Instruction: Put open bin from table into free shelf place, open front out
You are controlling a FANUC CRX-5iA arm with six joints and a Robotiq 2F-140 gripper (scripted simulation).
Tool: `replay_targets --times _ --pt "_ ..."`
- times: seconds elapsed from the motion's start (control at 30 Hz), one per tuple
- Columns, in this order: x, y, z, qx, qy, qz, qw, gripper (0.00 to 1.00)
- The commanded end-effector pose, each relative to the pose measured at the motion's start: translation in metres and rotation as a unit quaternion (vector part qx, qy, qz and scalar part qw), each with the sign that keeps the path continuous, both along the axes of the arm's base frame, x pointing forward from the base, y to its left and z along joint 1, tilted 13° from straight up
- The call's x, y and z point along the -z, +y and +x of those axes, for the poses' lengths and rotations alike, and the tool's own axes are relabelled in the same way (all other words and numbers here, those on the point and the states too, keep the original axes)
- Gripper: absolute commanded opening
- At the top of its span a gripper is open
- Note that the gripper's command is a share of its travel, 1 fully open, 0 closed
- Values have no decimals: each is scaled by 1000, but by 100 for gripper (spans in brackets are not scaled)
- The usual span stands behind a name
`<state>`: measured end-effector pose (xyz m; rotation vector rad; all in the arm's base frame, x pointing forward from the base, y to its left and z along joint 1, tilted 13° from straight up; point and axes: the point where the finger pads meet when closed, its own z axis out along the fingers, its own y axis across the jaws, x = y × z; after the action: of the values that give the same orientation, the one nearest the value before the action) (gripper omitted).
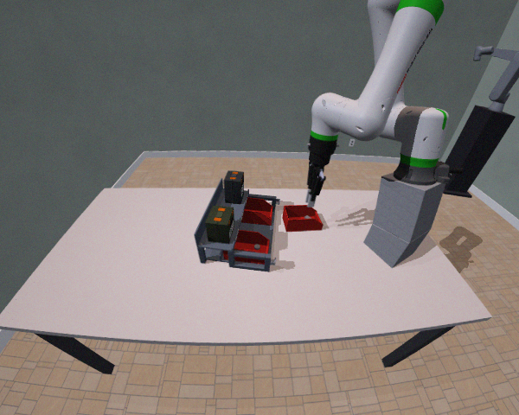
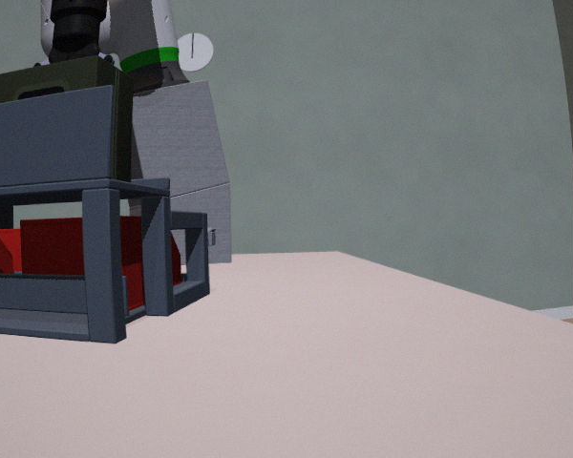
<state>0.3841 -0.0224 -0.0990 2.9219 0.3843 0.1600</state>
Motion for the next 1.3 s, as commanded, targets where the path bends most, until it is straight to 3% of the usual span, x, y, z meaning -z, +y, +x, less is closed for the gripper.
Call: replay_targets --times 0.0,1.27 --pt "0 0 0 0 0 0 1000 15" --pt "4 -1 1 1 -1 -2 1000 15"
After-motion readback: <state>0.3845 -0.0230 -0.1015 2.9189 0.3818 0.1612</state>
